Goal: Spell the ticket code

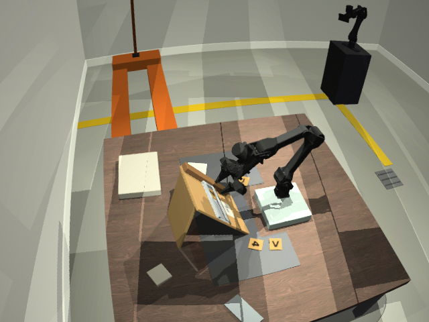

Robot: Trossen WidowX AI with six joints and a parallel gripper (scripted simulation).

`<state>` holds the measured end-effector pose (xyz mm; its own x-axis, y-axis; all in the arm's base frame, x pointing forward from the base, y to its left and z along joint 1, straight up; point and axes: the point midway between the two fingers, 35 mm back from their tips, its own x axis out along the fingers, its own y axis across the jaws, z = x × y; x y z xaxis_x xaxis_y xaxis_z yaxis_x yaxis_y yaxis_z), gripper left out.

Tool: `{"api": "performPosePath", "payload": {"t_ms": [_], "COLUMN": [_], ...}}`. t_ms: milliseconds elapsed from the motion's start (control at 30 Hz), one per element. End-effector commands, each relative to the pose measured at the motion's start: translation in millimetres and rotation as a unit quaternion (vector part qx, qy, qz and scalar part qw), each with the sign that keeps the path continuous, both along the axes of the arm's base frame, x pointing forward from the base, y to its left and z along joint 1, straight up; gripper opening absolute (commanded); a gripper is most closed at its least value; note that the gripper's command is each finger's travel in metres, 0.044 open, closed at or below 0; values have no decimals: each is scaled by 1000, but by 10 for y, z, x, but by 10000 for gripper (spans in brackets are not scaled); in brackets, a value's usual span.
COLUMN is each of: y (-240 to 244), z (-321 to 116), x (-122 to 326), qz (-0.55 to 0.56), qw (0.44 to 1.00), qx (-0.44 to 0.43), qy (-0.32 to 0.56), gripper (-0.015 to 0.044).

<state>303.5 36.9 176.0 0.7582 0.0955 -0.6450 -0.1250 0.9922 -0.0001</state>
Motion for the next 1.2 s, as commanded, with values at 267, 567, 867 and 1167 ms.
{"api": "performPosePath", "payload": {"t_ms": [267,567,867,1167], "y": [8,10,14,14], "z": [54,84,56,56], "x": [-29,-41,-34,-34], "qz": [2,2,3,3], "qw": [1000,1000,1000,1000], "qx": [0,0,0,0], "qy": [-3,-3,0,0], "gripper": [295,295,59,0]}}
